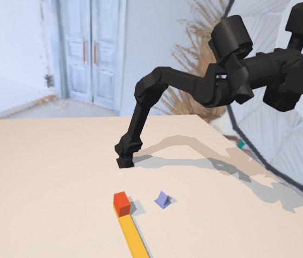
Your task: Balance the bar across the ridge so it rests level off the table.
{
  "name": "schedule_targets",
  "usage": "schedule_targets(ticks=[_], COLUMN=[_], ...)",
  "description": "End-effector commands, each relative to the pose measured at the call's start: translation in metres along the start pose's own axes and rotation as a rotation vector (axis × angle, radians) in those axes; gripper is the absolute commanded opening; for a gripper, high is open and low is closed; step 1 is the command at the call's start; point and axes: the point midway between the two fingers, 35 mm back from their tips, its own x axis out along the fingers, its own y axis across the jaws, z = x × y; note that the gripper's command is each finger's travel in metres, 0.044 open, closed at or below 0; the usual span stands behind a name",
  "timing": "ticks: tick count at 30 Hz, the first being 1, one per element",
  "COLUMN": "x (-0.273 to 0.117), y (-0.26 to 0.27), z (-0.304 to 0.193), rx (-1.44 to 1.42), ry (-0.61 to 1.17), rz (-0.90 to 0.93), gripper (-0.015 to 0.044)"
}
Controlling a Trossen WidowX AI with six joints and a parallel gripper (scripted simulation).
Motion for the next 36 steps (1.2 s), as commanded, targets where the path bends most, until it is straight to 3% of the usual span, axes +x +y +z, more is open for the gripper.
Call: schedule_targets(ticks=[1,4,20,36], x=[0.000,-0.005,-0.051,-0.121], y=[0.000,-0.002,-0.030,-0.084], z=[0.001,0.012,0.084,0.134], rx=[-0.001,-0.018,-0.145,-0.265], ry=[-0.003,-0.051,-0.406,-0.720], rz=[0.001,0.008,-0.051,-0.321], gripper=[0.0374,0.0315,0.0315,0.0315])
